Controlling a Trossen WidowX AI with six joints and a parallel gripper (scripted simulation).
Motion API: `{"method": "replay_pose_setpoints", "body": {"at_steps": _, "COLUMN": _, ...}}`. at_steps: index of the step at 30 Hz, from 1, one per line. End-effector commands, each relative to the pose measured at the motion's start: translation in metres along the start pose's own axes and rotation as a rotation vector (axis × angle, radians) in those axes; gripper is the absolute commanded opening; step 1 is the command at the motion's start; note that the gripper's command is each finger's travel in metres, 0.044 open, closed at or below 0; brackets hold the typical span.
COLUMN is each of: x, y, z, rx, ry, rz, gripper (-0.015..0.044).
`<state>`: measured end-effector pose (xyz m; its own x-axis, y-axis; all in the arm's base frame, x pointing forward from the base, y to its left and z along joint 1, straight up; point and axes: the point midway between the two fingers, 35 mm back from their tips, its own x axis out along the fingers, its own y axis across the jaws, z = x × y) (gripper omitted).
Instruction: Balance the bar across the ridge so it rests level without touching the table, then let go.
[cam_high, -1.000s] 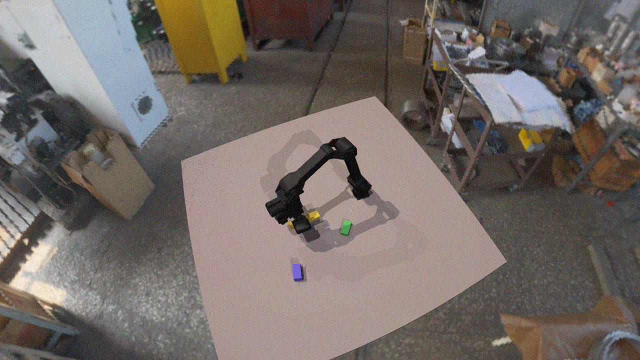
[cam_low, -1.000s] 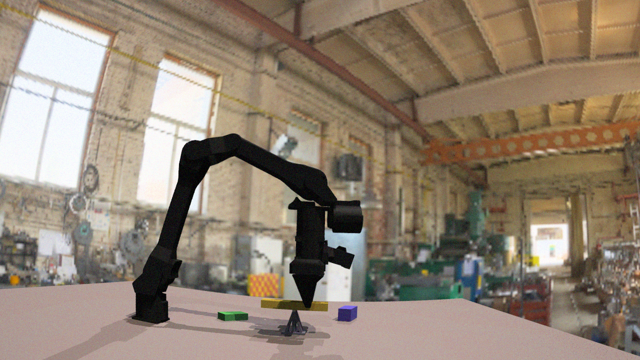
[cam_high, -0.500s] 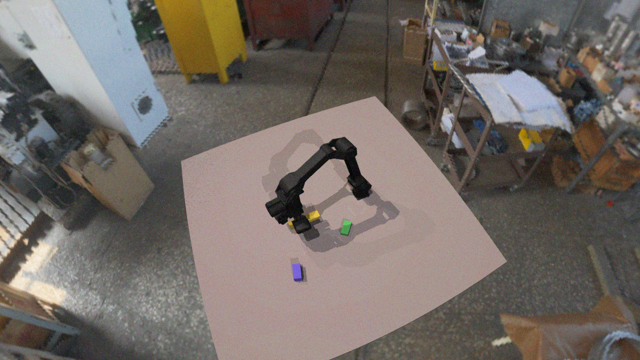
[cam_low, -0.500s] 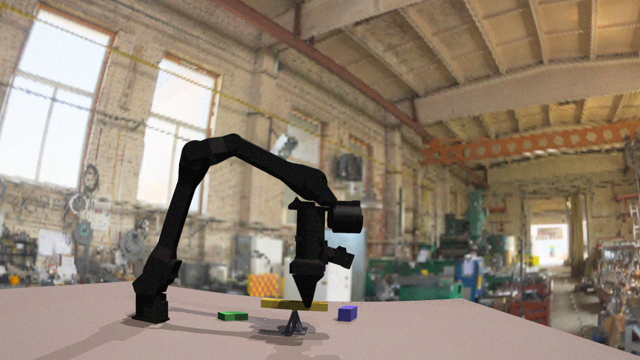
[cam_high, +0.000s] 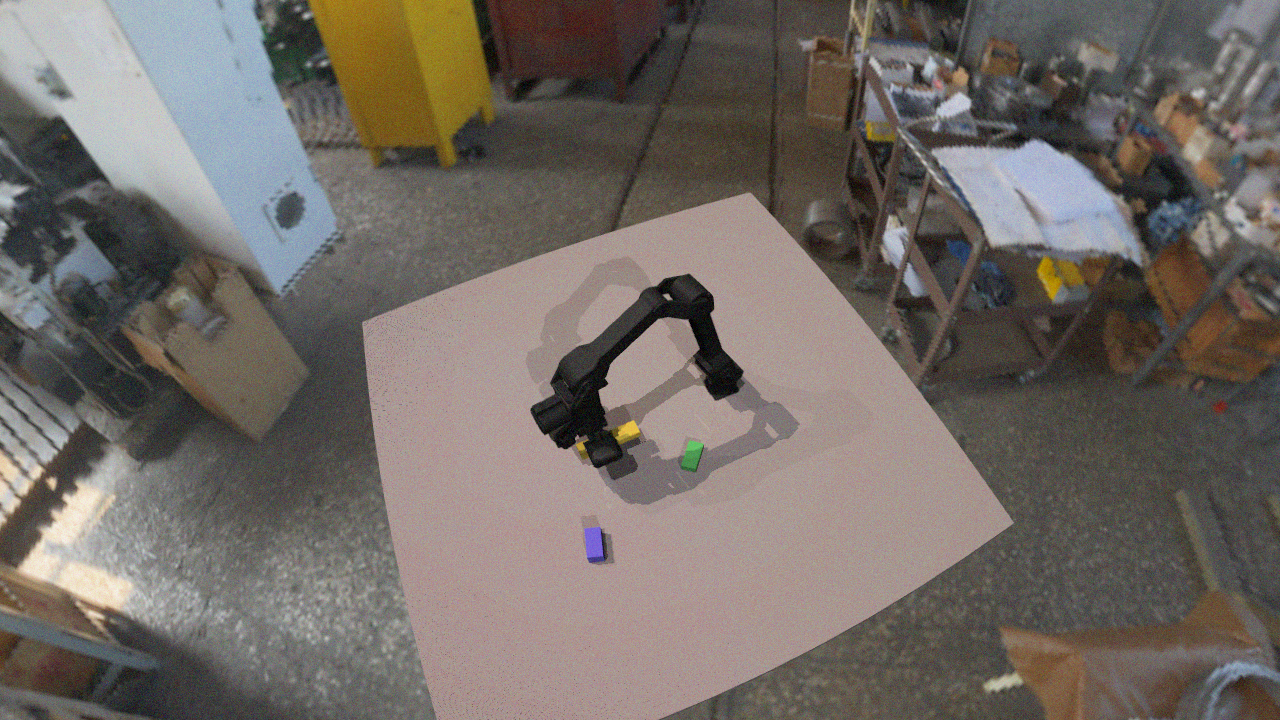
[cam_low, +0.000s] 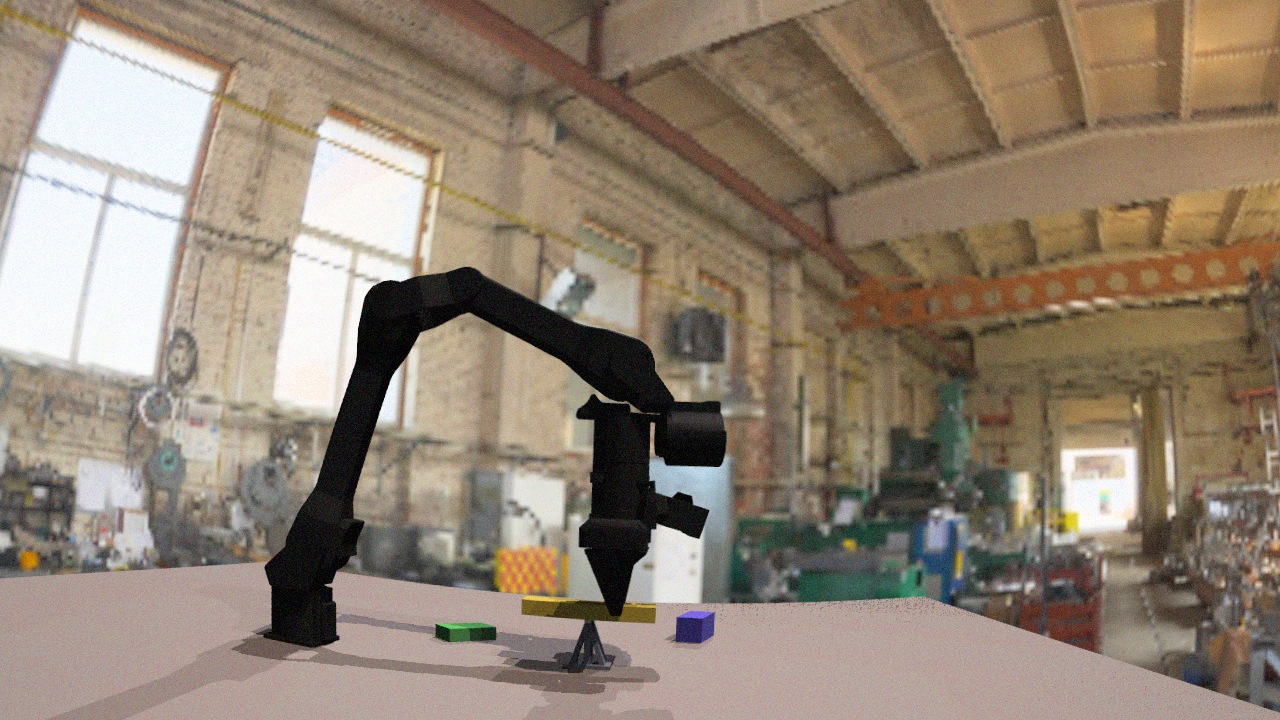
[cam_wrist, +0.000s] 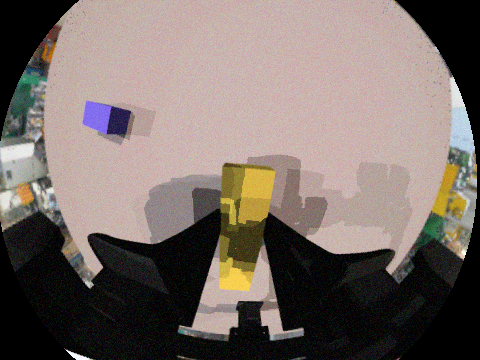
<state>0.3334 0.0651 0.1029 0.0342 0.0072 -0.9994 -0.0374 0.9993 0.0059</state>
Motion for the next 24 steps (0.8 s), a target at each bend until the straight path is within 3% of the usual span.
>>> {"method": "replay_pose_setpoints", "body": {"at_steps": 1, "x": 0.0002, "y": 0.0, "z": 0.0, "rx": 0.0, "ry": 0.001, "rz": 0.0, "gripper": 0.0131}}
{"method": "replay_pose_setpoints", "body": {"at_steps": 3, "x": 0.0002, "y": 0.0, "z": 0.0, "rx": 0.0, "ry": 0.001, "rz": 0.0, "gripper": 0.0167}}
{"method": "replay_pose_setpoints", "body": {"at_steps": 24, "x": 0.0002, "y": 0.0, "z": 0.0, "rx": 0.0, "ry": 0.001, "rz": 0.0, "gripper": 0.0169}}
